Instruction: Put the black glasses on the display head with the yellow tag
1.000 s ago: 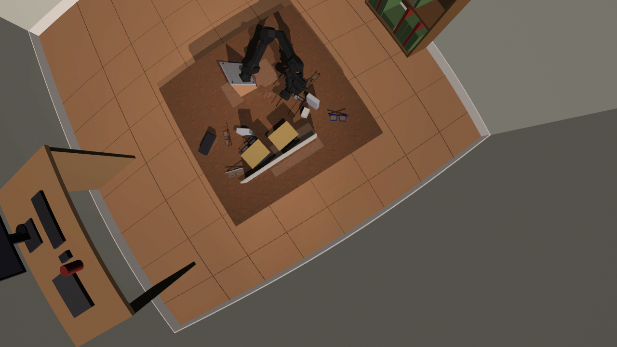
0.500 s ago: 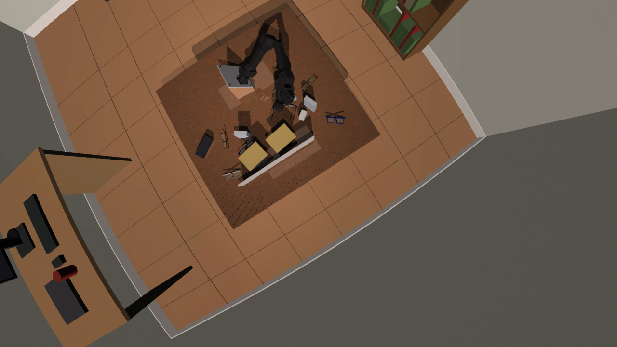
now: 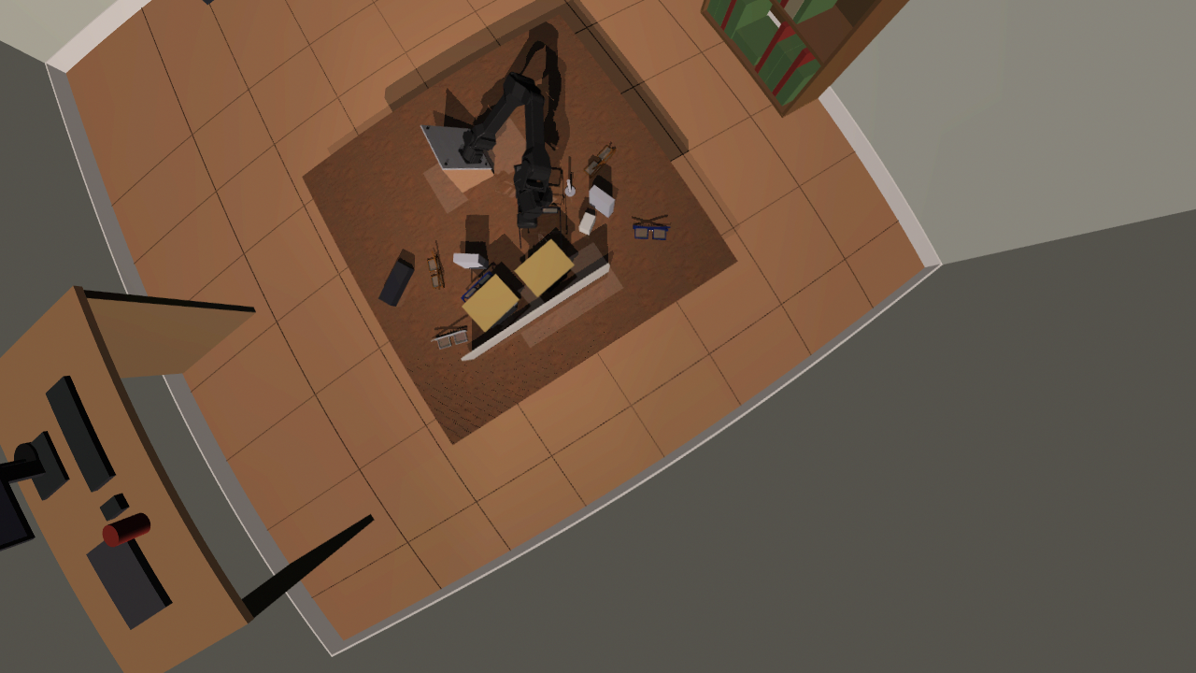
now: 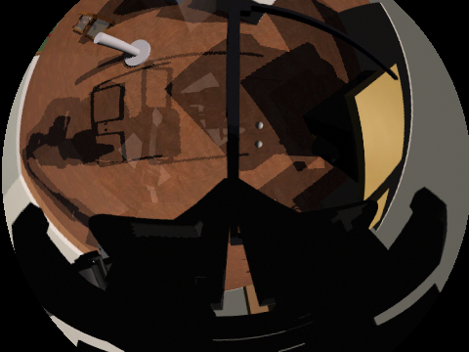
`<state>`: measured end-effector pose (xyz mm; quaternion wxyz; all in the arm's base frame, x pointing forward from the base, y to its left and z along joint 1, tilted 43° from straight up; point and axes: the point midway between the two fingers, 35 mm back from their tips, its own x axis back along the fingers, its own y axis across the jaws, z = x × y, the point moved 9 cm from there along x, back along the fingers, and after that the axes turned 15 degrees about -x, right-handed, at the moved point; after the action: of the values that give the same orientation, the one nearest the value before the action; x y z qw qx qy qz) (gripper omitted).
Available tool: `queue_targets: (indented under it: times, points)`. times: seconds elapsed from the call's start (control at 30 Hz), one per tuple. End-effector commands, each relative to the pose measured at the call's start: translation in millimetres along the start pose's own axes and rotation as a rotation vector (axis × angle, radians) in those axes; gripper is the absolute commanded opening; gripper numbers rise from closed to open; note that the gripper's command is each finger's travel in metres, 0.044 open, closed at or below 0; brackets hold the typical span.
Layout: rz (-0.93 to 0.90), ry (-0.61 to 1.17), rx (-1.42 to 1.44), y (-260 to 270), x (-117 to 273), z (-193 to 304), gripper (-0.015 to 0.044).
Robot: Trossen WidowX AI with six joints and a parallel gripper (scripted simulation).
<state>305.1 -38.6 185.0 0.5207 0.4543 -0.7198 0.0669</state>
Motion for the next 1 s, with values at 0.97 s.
queue_targets:
  times: [0.97]
  points:
    - [-0.04,-0.106,0.645,-71,-9,136,0.0]
